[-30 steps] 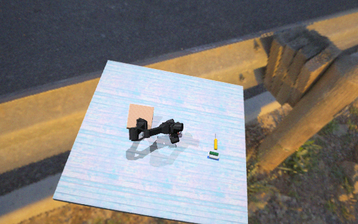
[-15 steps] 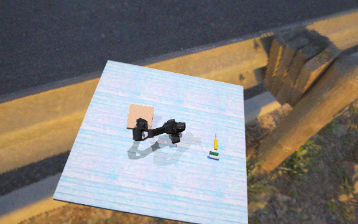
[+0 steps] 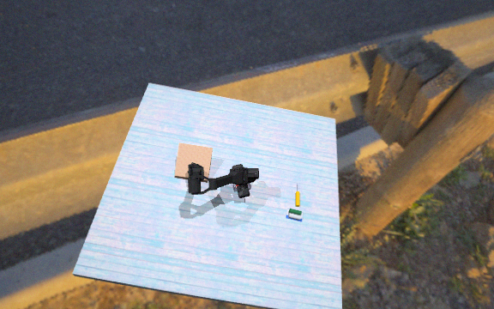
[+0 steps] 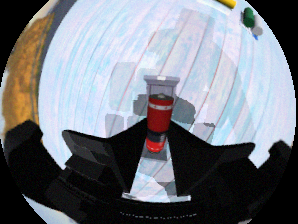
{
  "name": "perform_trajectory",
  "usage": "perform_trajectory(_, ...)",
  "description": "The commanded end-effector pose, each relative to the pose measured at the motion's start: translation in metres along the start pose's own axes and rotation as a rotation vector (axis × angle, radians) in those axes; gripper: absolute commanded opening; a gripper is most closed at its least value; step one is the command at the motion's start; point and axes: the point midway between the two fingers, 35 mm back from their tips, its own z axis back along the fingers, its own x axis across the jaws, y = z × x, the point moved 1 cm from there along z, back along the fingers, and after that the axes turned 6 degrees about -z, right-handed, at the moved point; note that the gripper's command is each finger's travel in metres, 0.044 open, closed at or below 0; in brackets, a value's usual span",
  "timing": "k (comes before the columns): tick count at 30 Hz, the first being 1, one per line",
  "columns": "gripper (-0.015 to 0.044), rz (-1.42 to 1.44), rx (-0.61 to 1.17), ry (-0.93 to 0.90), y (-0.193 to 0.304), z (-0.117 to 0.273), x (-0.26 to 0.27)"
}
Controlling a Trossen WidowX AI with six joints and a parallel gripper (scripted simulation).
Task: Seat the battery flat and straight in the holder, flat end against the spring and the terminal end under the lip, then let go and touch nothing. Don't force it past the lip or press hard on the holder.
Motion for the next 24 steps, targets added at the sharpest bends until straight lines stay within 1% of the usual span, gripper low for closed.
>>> perform_trajectory(1,0.0086,0.007,0.041,0.003,0.0024,-0.0030,0.0012)
perform_trajectory(24,0.0086,-0.004,0.170,0.006,-0.0030,-0.0062,0.0006)
